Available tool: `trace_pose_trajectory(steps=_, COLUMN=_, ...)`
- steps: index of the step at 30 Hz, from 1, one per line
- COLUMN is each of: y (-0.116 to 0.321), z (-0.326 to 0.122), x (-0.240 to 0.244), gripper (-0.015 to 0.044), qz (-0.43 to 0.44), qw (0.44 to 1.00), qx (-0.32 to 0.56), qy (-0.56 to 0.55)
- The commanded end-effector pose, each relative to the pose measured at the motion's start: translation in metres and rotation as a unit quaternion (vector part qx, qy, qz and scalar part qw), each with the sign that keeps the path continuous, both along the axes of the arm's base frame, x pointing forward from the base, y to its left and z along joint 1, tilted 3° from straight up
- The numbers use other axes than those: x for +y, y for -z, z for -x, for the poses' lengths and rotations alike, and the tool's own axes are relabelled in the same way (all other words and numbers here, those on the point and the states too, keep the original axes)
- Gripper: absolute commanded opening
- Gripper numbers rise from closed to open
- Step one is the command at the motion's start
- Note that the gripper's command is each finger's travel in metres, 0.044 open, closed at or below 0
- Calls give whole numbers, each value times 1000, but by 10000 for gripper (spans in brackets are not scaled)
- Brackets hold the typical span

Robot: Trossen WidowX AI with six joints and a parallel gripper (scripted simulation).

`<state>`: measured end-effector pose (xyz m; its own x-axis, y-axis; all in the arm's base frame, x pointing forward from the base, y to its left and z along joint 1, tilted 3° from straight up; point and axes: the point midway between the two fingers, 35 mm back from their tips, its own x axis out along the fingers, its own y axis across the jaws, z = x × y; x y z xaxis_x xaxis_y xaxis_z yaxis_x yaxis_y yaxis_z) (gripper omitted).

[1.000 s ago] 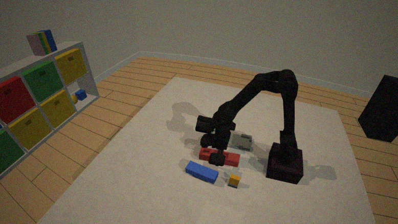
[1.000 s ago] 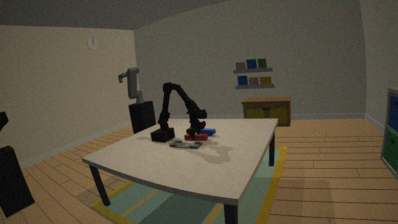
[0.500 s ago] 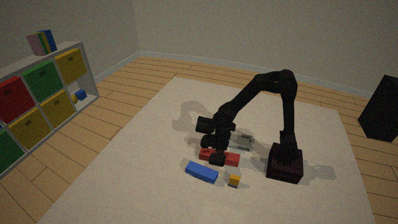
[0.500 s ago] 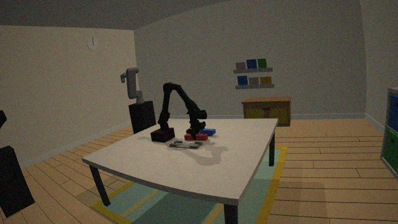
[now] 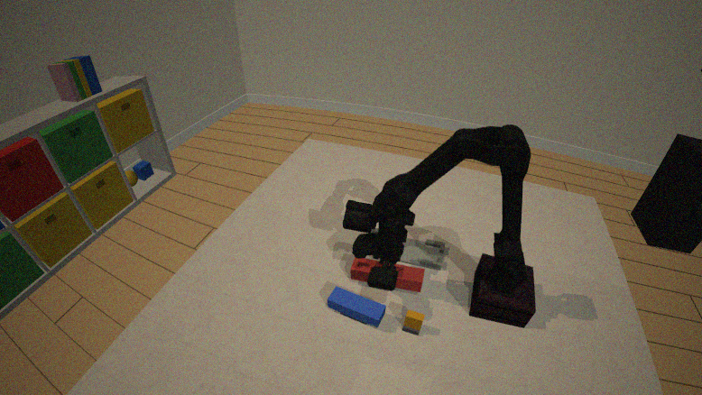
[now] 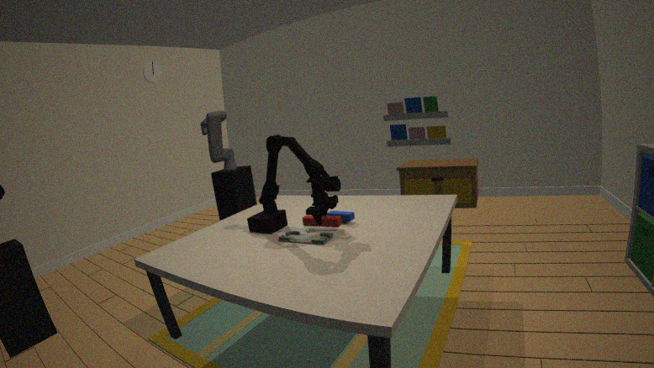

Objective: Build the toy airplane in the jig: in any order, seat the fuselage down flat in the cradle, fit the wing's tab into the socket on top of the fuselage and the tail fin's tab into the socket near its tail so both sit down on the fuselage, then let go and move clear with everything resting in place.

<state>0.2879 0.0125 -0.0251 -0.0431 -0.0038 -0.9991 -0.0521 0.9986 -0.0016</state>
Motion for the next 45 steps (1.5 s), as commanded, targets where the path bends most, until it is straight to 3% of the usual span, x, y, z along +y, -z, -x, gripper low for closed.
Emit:
trace_pose_trajectory(steps=1, y=-15, z=-4, x=0, gripper=0, qz=0, qw=1000, qx=-7, qy=3)
trace_pose_trajectory(steps=30, y=-105, z=-1, x=0, gripper=0, qz=0, qw=1000, qx=-7, qy=3)
trace_pose_trajectory(steps=45, y=-93, z=-2, x=-31, gripper=0, qz=1, qw=1000, qx=-7, qy=7)
